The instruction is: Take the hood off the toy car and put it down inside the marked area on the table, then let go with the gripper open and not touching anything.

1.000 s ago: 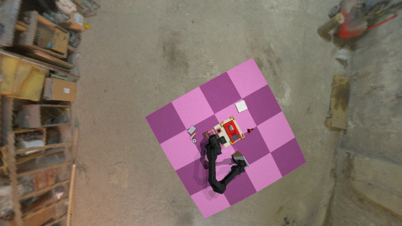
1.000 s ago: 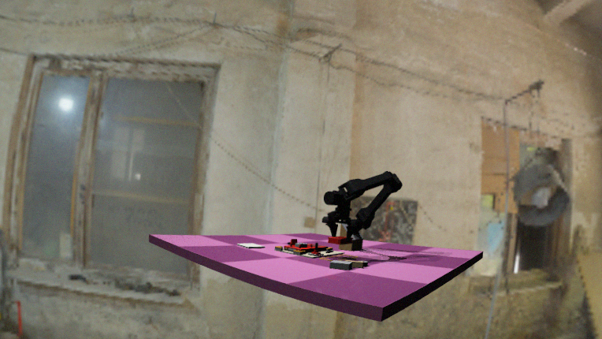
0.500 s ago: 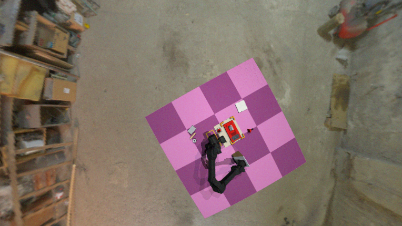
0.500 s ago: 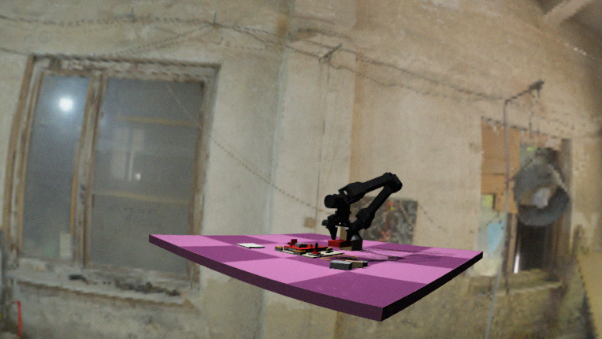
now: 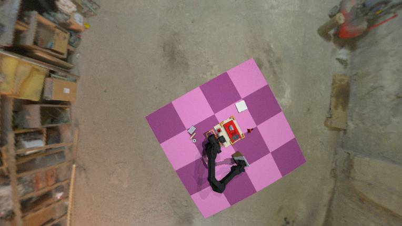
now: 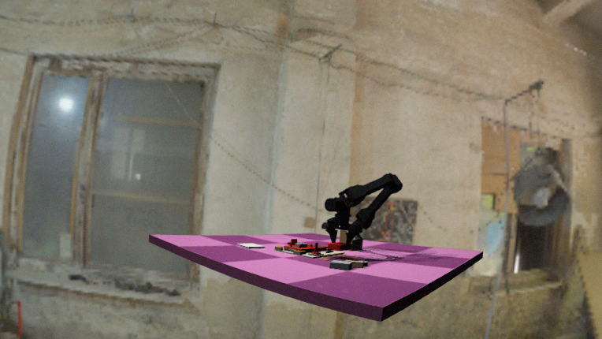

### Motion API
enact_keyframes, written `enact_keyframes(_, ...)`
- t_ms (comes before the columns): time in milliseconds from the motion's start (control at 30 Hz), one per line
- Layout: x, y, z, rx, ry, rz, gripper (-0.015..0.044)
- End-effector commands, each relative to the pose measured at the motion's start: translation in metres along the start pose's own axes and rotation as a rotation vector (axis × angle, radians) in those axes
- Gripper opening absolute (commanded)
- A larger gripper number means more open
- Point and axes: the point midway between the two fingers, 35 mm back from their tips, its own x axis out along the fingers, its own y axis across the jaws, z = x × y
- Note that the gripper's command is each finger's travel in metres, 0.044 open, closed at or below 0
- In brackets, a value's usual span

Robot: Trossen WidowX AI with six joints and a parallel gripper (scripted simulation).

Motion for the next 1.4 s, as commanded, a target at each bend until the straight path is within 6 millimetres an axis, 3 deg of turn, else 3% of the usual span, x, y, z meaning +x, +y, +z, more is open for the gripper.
enact_keyframes(0, 0.004, 0.001, -0.001, 0.004, 0.003, 0.005, 0.0000)
enact_keyframes(1367, 0.029, 0.002, -0.003, 0.003, 0.003, 0.009, 0.0000)
